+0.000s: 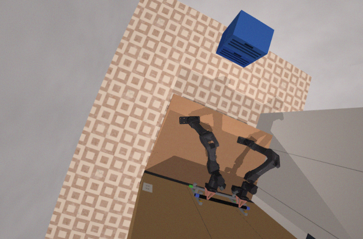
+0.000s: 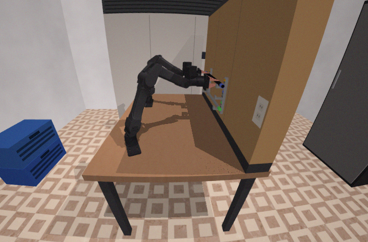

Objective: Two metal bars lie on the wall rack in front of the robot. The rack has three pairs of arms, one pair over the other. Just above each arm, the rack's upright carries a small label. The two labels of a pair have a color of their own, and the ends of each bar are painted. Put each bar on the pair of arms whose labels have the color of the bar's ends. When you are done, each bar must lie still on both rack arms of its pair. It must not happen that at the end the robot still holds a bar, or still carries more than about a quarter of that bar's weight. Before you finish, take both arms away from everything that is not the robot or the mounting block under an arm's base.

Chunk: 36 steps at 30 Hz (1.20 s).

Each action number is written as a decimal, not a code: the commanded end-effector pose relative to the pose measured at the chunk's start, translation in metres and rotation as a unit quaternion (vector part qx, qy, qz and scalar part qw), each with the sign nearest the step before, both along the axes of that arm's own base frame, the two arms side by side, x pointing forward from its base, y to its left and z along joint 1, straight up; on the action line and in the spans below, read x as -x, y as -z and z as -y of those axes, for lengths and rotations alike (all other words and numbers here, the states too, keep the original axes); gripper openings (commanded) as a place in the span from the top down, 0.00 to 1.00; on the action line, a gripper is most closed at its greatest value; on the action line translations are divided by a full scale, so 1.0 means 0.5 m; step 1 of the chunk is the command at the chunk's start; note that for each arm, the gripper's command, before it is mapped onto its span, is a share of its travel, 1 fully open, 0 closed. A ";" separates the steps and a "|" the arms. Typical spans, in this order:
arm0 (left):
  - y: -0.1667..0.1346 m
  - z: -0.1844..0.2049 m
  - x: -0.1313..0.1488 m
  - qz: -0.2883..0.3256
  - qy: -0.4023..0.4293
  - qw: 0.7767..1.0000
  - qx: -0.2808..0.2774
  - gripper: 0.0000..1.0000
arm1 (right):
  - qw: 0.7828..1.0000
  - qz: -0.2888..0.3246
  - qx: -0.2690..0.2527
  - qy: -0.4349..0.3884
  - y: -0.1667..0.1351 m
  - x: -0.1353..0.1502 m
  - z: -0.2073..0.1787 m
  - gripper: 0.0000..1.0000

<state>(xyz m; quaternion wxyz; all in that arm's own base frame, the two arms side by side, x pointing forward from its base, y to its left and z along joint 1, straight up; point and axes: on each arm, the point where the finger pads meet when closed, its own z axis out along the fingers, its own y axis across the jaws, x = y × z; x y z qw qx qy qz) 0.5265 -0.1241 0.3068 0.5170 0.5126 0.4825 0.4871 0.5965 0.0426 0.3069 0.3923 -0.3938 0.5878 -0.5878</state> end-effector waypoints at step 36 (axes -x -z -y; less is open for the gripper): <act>-0.081 -0.008 -0.008 -0.004 -0.001 1.000 0.000 1.00 | 1.000 0.001 -0.001 0.002 -0.081 -0.007 0.008 1.00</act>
